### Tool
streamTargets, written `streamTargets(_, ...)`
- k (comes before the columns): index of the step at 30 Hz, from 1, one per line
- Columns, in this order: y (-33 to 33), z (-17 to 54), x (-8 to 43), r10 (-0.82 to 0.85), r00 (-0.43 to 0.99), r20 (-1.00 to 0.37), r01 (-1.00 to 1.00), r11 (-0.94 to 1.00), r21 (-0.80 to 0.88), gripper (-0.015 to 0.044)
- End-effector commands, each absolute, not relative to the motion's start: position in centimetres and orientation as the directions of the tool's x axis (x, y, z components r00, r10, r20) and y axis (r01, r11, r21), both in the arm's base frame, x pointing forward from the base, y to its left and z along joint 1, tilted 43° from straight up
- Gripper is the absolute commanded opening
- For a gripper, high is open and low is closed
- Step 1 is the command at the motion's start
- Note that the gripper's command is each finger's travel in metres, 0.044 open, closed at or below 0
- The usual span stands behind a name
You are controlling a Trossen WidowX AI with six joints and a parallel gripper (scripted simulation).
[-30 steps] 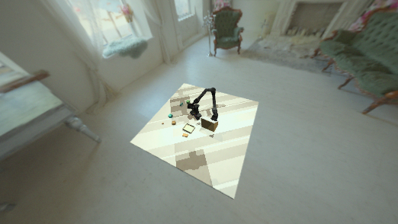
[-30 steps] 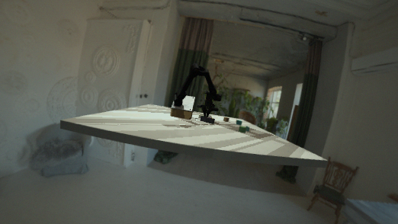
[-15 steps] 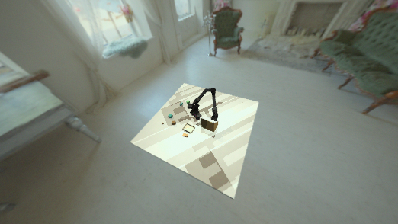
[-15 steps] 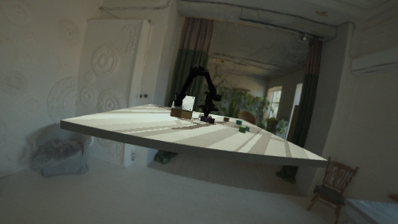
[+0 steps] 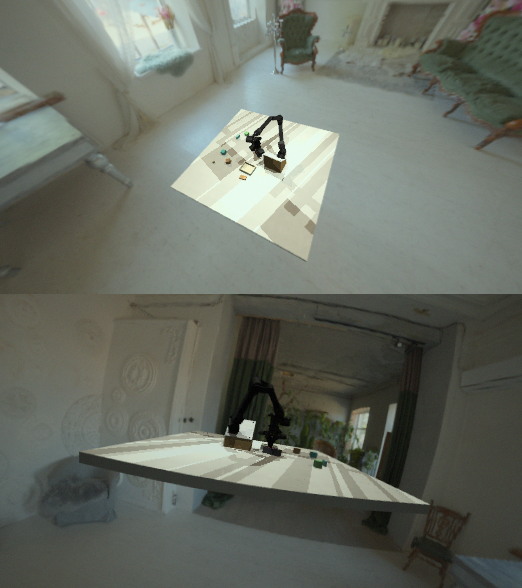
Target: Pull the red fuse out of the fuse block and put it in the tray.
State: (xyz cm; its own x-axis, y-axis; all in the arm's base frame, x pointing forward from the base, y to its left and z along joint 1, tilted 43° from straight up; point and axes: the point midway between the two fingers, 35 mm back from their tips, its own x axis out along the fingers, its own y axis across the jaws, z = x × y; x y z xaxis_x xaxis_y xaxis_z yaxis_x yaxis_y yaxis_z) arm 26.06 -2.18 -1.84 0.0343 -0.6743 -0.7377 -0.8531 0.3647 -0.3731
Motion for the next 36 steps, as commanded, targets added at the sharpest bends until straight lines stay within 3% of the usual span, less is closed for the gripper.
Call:
streamTargets(1,-2.0,-1.6,26.1,-0.672,0.035,-0.739,-0.851,0.368,-0.375,0.0000)
streamTargets(36,-0.8,-0.4,26.1,-0.674,0.035,-0.738,-0.852,0.366,-0.374,0.0000)
